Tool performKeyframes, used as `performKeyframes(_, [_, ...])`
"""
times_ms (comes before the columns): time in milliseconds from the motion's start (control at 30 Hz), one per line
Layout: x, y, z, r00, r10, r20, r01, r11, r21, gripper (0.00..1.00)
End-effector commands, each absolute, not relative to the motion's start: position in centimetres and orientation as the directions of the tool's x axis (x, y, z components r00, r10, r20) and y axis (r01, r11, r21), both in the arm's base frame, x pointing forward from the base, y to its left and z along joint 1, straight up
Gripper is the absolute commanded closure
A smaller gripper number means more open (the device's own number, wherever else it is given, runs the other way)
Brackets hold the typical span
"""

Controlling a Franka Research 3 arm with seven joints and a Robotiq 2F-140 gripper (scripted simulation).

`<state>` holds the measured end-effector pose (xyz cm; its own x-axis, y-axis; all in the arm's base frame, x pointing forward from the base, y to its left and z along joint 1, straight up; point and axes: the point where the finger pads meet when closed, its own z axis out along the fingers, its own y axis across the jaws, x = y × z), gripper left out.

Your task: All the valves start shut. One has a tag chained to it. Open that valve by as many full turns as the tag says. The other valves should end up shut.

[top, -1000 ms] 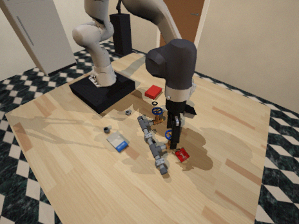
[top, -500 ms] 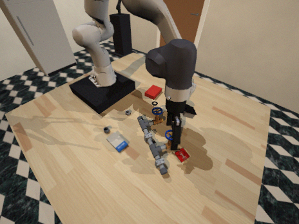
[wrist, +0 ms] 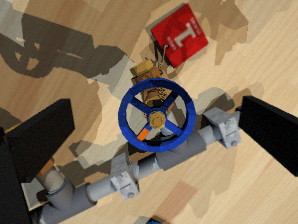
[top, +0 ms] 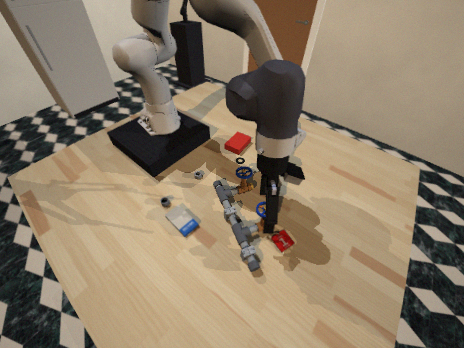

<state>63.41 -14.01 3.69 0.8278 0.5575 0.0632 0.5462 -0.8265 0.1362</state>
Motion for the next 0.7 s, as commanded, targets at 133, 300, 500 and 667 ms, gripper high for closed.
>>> performKeyframes(133, [63.35, -13.95, 3.6, 0.97, 0.218, 0.106, 0.207, -0.973, 0.104, 0.0])
performKeyframes(300, [63.35, -13.95, 3.6, 0.99, 0.058, 0.13, 0.048, -0.996, 0.077, 0.0])
performKeyframes(500, [63.35, -13.95, 3.6, 0.987, -0.071, 0.145, -0.079, -0.996, 0.05, 0.0])
performKeyframes(667, [63.35, -13.95, 3.6, 0.947, -0.278, 0.161, -0.282, -0.959, 0.003, 0.0])
